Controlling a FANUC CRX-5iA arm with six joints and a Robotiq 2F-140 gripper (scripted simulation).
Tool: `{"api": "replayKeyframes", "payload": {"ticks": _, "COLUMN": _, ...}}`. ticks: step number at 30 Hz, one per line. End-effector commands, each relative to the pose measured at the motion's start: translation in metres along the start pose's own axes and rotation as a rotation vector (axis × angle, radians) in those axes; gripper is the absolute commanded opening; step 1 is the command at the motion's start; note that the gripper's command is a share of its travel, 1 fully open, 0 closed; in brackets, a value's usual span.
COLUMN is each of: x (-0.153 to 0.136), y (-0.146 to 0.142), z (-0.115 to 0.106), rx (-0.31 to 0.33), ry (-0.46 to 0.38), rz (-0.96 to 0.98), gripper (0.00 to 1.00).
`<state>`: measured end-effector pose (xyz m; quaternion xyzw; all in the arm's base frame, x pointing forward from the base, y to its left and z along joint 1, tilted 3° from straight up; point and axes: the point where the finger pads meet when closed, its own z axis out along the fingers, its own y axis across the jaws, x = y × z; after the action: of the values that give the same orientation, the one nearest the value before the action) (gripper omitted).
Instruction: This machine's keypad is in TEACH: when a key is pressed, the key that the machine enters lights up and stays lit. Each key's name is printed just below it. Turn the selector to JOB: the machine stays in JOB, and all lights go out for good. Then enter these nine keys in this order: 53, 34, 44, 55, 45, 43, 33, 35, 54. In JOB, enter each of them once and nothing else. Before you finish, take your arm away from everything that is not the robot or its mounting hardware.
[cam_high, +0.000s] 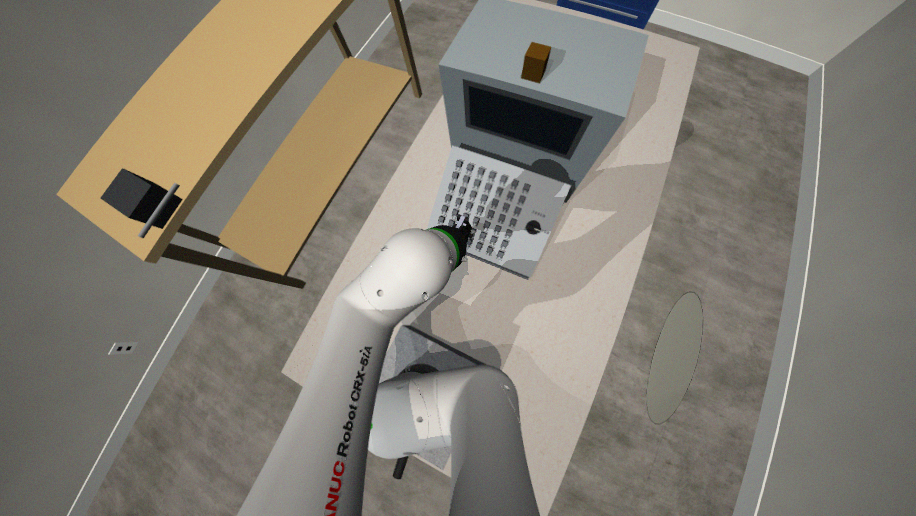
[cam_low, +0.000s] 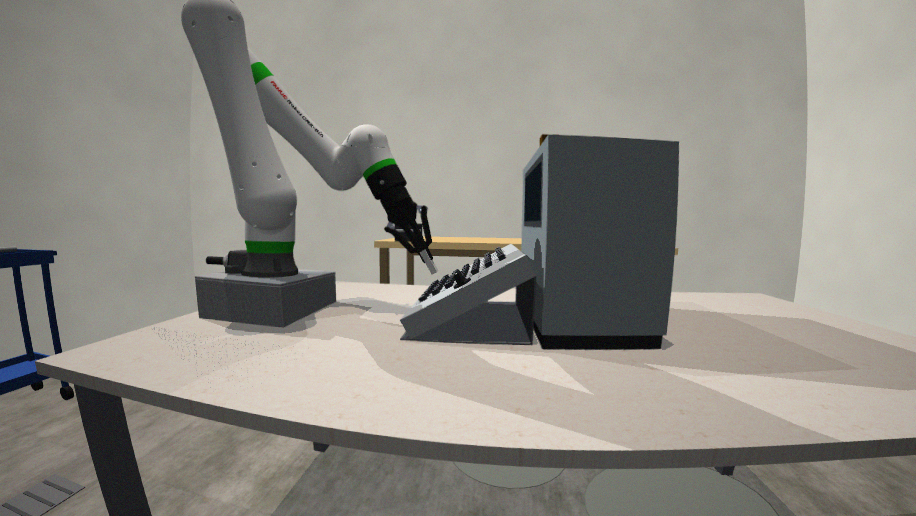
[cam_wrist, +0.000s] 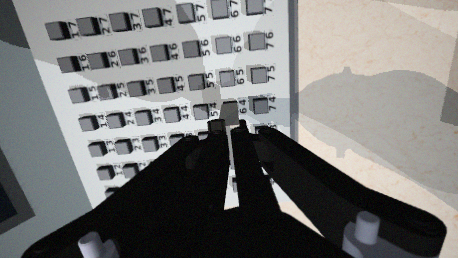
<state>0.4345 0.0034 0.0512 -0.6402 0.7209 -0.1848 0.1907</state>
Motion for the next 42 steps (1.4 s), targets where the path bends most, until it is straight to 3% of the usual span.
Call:
{"api": "replayKeyframes", "payload": {"ticks": 1, "x": 0.000, "y": 0.000, "z": -0.002, "rx": 0.001, "ry": -0.001, "rz": 0.000, "gripper": 0.00}}
{"api": "replayKeyframes", "payload": {"ticks": 10, "x": 0.001, "y": -0.004, "z": -0.002, "rx": 0.001, "ry": -0.001, "rz": 0.000, "gripper": 0.00}}
{"api": "replayKeyframes", "payload": {"ticks": 20, "x": 0.033, "y": -0.067, "z": -0.002, "rx": 0.001, "ry": -0.001, "rz": 0.000, "gripper": 0.00}}
{"api": "replayKeyframes", "payload": {"ticks": 42, "x": 0.034, "y": -0.068, "z": 0.015, "rx": 0.001, "ry": -0.001, "rz": 0.000, "gripper": 0.00}}
